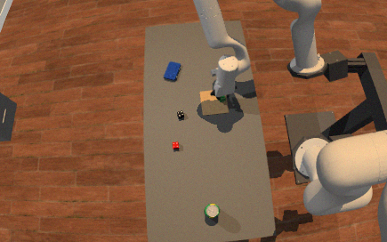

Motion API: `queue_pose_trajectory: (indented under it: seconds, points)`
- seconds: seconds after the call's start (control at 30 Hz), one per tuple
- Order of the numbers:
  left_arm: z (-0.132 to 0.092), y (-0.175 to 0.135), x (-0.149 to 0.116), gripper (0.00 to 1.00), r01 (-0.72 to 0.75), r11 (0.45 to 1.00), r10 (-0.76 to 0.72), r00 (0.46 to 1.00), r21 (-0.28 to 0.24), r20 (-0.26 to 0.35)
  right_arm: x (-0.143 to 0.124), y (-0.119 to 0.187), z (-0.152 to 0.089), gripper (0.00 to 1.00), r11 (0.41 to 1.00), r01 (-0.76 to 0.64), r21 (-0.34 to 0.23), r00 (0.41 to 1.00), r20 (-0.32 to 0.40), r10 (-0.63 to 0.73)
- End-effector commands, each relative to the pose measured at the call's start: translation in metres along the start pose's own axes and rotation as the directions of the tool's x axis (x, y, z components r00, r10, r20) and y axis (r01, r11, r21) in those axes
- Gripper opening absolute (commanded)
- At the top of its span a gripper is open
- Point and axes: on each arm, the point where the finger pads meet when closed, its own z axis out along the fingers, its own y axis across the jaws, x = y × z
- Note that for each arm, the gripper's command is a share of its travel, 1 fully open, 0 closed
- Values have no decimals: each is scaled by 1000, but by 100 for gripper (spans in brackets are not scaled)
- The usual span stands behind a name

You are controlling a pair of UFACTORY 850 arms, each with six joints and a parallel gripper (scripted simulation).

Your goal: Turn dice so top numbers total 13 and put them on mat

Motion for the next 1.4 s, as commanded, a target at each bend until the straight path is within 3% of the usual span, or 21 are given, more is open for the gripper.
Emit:
queue_pose_trajectory:
  seconds: [0.0,0.23,0.57,0.6,1.37]
  points:
    - [-1,0,0,100,0,1000,0,1000,0,-2,0,-1,-17,48,1000,0,0,1000,0,0]
    - [-1,0,0,100,0,1000,0,1000,0,-2,0,-1,-50,48,1000,0,0,1000,0,0]
    - [-1,0,0,100,0,1000,0,1000,0,-2,0,-1,-60,48,1000,0,0,1000,0,0]
    - [-1,0,0,100,0,1000,0,1000,0,-2,0,-1,-60,100,1000,0,0,1000,0,0]
    - [-1,0,0,100,0,1000,0,1000,0,-2,0,0,-59,100,1000,-4,0,1000,0,4]
